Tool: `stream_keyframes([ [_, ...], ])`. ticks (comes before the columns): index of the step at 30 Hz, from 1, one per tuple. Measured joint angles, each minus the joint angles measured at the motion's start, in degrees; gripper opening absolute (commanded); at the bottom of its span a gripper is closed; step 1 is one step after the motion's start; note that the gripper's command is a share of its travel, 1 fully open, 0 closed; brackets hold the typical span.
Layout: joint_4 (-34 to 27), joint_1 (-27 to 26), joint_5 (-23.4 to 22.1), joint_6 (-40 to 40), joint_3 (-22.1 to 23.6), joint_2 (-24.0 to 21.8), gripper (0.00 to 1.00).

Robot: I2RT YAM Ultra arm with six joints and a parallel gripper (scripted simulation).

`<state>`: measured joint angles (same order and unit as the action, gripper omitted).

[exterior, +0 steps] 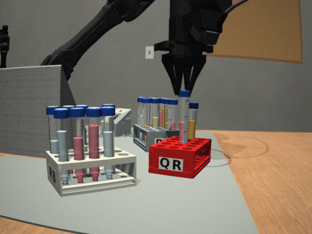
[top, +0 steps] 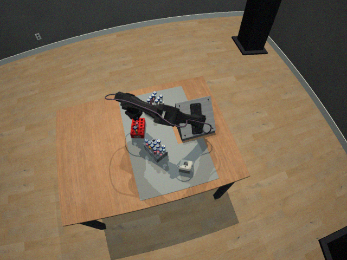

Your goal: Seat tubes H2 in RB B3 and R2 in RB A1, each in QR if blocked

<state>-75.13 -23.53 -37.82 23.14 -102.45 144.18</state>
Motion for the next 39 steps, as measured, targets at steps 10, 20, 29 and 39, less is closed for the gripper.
stream_keyframes([
  [10,1.2,0.5,-0.2,0.5,1.1,-0.1,0.0],
  [20,2.3,0.8,-0.3,0.9,2.0,-0.2,0.0],
  [29,3.4,1.2,-0.5,1.3,2.6,-0.3,0.0],
  [39,4.4,1.6,-0.7,1.7,3.6,-0.3,0.0],
])
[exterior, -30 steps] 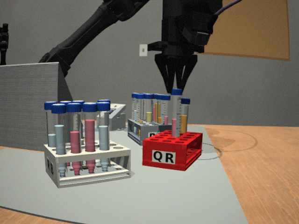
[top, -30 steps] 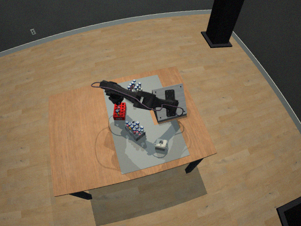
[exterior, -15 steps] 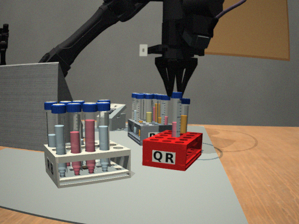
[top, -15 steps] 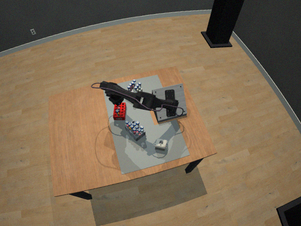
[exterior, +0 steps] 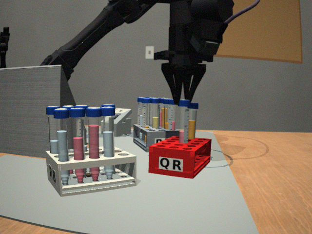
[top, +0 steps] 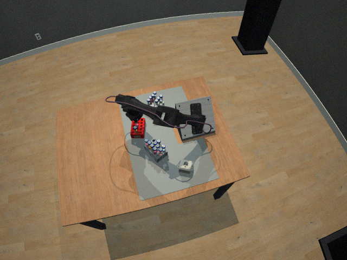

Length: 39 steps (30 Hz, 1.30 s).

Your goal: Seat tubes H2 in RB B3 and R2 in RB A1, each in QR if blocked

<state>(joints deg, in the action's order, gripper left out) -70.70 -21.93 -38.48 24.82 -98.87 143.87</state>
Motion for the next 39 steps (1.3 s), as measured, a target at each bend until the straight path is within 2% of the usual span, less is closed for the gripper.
stream_keyframes([
  [34,2.1,0.6,-0.3,0.8,1.5,-0.1,0.0],
  [35,2.1,0.6,-0.3,0.8,1.5,-0.1,0.23],
  [39,2.1,0.6,-0.3,0.8,1.5,-0.1,0.23],
])
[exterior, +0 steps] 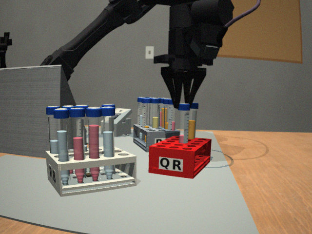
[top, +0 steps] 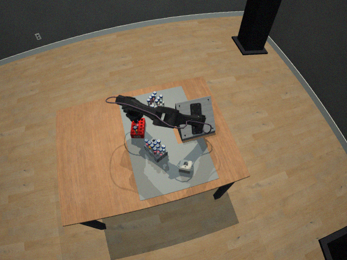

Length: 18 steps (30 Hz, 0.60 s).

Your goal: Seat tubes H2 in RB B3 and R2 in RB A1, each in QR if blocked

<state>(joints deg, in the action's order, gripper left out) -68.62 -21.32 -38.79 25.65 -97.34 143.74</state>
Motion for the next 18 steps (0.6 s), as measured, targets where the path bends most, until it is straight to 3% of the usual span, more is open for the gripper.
stream_keyframes([
  [7,0.0,0.0,0.0,0.0,0.0,0.0,0.23],
  [8,0.0,0.0,0.0,0.0,0.0,0.0,0.3],
  [18,0.0,0.1,0.0,0.0,0.0,0.0,0.3],
])
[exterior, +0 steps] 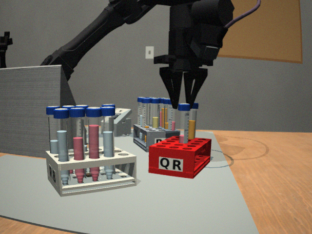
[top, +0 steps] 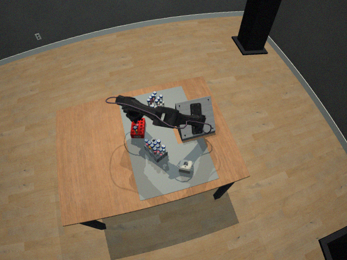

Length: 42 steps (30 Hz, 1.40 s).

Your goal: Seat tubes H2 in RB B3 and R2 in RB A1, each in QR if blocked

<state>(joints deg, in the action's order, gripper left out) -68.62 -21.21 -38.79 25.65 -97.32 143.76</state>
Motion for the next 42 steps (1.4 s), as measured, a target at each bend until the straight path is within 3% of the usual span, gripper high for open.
stream_keyframes([
  [11,-0.5,0.0,0.0,-0.2,-0.3,0.0,0.3],
  [42,-15.4,-6.1,2.3,-6.6,-12.6,0.1,0.3],
])
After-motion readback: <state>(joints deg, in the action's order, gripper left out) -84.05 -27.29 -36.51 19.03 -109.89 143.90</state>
